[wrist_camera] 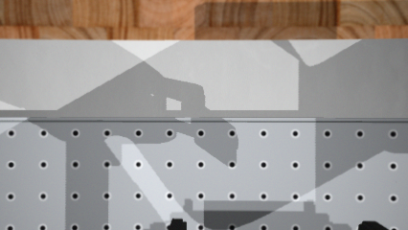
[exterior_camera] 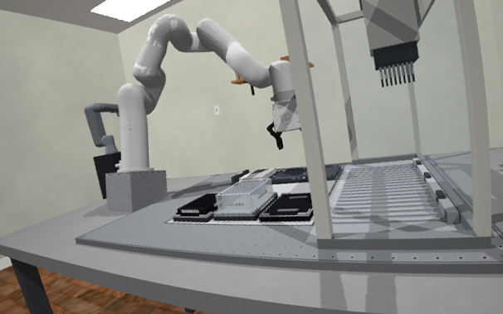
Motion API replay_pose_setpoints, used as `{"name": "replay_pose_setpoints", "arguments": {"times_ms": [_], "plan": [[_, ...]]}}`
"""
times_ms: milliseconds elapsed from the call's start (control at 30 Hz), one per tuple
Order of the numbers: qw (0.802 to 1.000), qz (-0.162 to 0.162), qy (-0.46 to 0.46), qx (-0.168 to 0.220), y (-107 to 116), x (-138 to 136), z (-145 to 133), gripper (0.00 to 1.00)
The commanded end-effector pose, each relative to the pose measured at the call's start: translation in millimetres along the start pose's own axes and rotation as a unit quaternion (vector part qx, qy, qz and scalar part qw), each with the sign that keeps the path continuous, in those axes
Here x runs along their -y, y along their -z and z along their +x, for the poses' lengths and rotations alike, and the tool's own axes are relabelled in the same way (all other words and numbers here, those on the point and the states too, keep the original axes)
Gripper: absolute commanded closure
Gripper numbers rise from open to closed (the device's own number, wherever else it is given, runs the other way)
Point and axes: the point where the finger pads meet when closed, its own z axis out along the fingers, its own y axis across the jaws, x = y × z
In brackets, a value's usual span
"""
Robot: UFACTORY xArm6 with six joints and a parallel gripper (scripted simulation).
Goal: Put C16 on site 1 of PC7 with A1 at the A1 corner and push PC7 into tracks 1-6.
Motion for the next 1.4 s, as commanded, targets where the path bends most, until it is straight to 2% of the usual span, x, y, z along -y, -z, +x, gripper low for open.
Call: {"name": "replay_pose_setpoints", "arguments": {"times_ms": [0, 900, 1367], "plan": [[1.000, -0.002, 0.000, -0.001, -5, -1, 1, 0.00], [1.000, -0.002, 0.000, -0.001, -47, -1, 1, 0.00], [1.000, -0.002, 0.000, -0.001, -55, -1, 1, 0.00]]}}
